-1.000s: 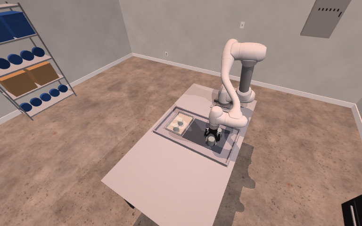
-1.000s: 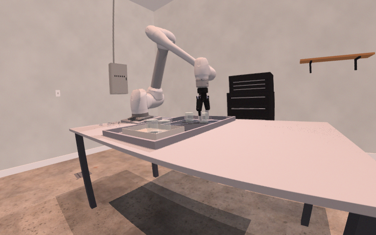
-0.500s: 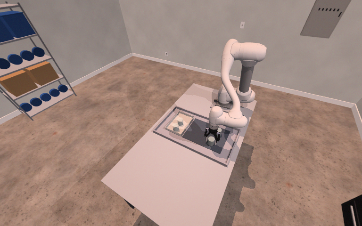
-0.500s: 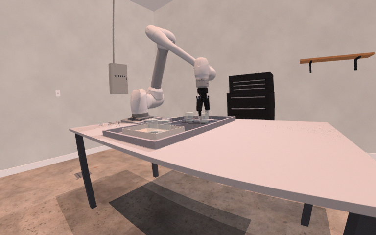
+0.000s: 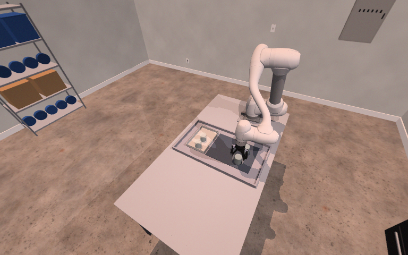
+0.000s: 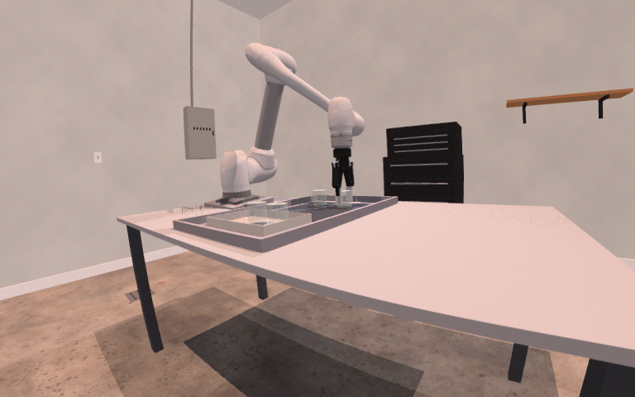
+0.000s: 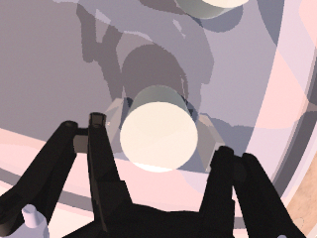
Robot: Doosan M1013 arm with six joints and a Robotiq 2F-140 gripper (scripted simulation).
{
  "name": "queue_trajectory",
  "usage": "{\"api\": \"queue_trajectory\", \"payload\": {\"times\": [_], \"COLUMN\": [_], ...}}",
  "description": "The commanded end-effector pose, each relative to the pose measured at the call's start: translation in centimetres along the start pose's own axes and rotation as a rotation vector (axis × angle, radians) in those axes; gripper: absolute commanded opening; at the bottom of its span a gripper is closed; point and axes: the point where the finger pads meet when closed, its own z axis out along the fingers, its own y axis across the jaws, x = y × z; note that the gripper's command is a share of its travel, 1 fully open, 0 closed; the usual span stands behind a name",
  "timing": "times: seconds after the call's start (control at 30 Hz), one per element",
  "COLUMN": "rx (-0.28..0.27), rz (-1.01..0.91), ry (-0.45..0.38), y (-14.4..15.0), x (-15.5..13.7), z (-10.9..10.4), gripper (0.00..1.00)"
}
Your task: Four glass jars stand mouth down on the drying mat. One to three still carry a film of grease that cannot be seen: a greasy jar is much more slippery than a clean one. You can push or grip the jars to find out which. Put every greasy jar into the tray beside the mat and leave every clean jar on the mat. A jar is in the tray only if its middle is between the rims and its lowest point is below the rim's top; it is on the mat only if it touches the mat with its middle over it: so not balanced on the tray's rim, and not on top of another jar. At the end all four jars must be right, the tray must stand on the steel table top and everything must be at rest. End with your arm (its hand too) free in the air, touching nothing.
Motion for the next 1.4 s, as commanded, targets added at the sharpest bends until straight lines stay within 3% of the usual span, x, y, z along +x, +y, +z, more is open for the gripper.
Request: {"api": "queue_trajectory", "payload": {"times": [0.0,1.37], "rx": [0.002,0.002], "rz": [0.002,0.002], "ry": [-0.001,-0.001], "y": [-0.18,-0.18], "x": [0.13,0.13], "z": [0.33,0.33], "gripper": [0.54,0.48]}}
